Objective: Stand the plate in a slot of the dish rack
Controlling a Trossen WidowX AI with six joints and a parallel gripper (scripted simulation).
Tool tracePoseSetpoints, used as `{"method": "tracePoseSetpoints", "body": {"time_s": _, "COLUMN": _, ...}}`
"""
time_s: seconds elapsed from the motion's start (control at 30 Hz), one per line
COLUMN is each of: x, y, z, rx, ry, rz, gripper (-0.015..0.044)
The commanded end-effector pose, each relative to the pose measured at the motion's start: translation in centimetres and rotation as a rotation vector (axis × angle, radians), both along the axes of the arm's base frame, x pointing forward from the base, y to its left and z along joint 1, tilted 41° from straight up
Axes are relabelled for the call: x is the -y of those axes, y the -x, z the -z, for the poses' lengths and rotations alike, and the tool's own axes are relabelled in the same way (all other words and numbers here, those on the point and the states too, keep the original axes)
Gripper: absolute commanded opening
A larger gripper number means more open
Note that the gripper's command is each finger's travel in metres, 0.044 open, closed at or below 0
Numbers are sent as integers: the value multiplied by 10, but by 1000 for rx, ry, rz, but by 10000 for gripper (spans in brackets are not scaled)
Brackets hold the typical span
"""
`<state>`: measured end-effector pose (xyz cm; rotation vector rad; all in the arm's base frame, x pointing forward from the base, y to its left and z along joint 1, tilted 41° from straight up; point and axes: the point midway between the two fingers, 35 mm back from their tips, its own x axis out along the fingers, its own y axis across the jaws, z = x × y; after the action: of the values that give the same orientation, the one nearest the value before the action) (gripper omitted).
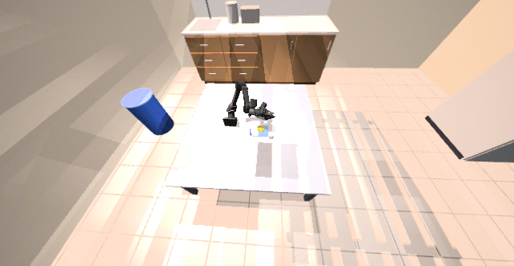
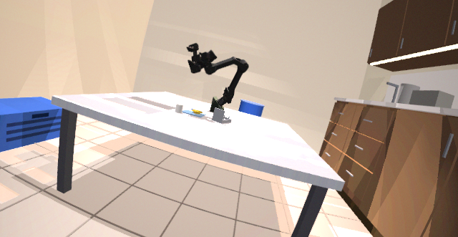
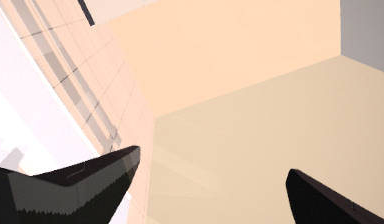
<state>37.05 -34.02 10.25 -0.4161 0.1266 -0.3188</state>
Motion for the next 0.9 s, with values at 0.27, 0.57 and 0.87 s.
{"method": "tracePoseSetpoints", "body": {"time_s": 0.27, "x": -22, "y": -21, "z": 40, "rx": -170, "ry": -159, "rz": -75, "gripper": 400}}
{"method": "tracePoseSetpoints", "body": {"time_s": 0.57, "x": -56, "y": -28, "z": 88, "rx": -390, "ry": -365, "rz": -152, "gripper": 400}}
{"method": "tracePoseSetpoints", "body": {"time_s": 0.87, "x": -99, "y": -21, "z": 124, "rx": -618, "ry": -565, "rz": -228, "gripper": 400}}
